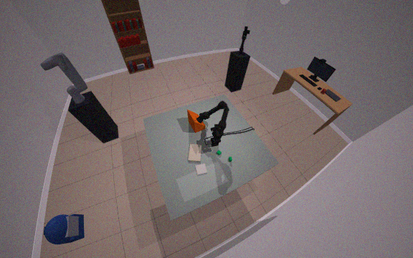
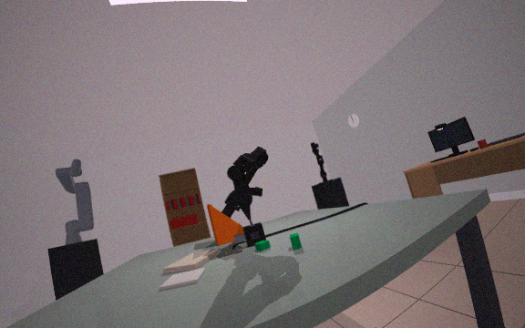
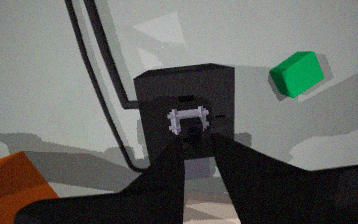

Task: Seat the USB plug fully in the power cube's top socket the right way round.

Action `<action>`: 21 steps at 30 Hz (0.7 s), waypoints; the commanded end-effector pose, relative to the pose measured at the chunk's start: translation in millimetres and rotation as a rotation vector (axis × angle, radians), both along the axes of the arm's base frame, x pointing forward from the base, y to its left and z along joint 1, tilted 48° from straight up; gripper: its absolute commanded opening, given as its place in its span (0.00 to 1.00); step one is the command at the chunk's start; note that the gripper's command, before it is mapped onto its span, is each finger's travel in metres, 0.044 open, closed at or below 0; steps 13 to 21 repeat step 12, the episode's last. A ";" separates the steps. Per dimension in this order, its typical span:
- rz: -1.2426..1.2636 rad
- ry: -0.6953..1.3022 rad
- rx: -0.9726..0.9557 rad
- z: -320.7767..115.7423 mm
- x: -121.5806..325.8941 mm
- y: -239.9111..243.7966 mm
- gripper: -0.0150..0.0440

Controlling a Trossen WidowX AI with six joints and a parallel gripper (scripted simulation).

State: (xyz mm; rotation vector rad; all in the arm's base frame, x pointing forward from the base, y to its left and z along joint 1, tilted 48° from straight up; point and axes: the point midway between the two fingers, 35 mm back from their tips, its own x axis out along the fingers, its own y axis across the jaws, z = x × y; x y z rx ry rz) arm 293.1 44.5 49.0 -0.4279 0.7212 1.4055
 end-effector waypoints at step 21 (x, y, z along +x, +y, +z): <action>0.000 0.000 0.000 7.4 0.1 -8.2 0.42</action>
